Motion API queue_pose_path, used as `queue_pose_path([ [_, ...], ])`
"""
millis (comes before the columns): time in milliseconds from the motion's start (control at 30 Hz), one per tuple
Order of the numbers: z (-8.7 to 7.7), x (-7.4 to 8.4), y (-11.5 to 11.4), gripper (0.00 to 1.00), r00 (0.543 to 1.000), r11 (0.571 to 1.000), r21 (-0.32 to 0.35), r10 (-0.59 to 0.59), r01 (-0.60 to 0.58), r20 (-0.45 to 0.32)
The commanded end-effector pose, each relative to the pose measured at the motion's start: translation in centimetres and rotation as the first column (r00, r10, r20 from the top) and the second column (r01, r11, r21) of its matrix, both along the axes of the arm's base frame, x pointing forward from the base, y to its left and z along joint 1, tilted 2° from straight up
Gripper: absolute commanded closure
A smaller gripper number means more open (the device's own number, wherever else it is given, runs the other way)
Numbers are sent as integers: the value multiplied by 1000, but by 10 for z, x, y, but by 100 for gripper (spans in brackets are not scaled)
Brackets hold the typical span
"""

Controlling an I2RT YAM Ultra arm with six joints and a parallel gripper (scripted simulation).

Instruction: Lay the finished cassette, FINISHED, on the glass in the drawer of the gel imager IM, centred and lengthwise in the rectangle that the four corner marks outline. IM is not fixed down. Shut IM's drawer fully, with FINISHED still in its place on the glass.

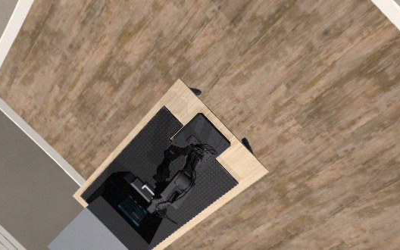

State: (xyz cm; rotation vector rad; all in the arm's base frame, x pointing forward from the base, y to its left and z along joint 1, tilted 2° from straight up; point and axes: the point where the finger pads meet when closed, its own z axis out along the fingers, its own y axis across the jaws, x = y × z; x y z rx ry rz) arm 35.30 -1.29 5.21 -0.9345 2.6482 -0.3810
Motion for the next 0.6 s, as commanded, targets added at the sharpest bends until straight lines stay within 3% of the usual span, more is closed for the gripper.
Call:
queue_pose_path([
  [0, 5, -22, 2, 65, 987, 987, 64, -140, 146, -83],
  [300, 12, -64, 2, 65, 902, 902, 141, -376, 409, -211],
  [333, 3, -67, 2, 65, 880, 888, 131, -398, 441, -259],
  [567, 2, -67, 2, 65, 796, 807, 149, -502, 572, -338],
])
